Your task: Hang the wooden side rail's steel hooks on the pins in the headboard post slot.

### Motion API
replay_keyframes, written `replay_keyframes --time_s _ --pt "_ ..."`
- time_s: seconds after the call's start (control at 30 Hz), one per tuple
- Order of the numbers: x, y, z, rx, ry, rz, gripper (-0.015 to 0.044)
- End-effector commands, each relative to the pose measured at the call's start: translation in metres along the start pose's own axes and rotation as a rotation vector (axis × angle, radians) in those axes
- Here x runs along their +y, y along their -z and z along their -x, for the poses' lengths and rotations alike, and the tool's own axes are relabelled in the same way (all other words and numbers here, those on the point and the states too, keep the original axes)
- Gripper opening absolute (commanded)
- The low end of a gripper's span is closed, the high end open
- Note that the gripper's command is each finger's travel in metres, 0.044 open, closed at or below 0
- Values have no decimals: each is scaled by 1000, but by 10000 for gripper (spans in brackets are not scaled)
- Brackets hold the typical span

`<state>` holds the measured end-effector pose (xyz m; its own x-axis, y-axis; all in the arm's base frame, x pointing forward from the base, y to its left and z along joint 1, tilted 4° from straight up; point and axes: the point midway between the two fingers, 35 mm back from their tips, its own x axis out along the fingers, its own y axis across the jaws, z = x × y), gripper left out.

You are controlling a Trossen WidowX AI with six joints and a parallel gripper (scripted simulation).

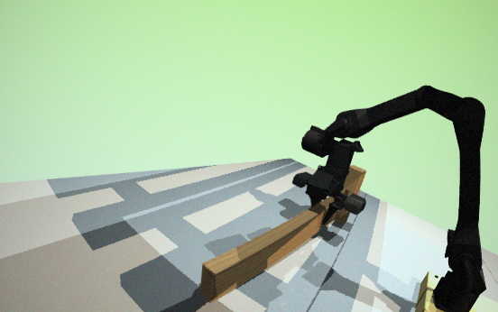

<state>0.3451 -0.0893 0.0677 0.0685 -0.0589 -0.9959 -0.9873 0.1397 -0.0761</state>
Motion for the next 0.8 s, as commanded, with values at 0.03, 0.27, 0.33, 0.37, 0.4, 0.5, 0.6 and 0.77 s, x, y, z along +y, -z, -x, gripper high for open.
replay_keyframes --time_s 0.03,0.27,0.33,0.37,0.4,0.5,0.6,0.77 --pt "-2 1 2 -1 10 1 0" --pt "-2 2 1 -1 10 1 0" --pt "-1 2 1 -1 10 1 0" --pt "-1 2 0 -1 10 1 0" --pt "-1 2 0 -1 10 1 0" --pt "-1 2 0 -1 10 1 0" --pt "0 3 1 -1 10 1 0" --pt "-1 3 1 -1 10 1 0"
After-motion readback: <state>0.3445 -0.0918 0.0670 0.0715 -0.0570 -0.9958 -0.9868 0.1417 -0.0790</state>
